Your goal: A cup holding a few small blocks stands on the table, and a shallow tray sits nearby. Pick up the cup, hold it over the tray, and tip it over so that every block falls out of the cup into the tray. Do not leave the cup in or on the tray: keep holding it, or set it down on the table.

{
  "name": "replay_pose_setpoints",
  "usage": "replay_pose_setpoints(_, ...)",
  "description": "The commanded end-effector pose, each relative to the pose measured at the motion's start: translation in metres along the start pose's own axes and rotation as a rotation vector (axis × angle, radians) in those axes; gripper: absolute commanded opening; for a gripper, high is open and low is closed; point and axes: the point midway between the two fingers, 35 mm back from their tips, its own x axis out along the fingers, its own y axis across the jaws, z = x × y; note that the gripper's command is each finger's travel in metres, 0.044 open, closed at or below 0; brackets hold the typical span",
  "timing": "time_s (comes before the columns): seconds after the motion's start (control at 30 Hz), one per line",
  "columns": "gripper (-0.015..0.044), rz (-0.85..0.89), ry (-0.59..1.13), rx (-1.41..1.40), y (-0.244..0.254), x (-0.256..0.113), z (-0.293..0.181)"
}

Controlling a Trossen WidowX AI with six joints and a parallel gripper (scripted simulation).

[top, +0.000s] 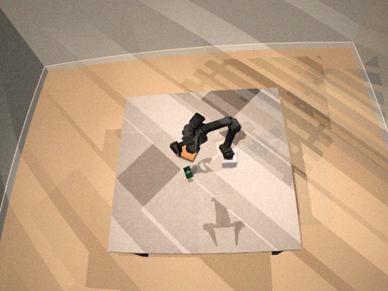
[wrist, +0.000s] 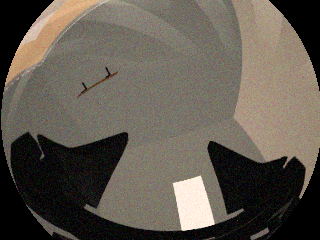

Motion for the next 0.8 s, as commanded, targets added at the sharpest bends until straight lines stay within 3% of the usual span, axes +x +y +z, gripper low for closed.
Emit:
replay_pose_setpoints(0.0,0.044,0.108,0.053,0.263,0.024,-0.013,0.013)
replay_pose_setpoints(0.4,0.044,0.4,0.298,0.962,0.09,-0.066,0.069)
replay_pose_setpoints(0.77,0.044,0.643,0.66,1.517,0.139,-0.138,0.145)
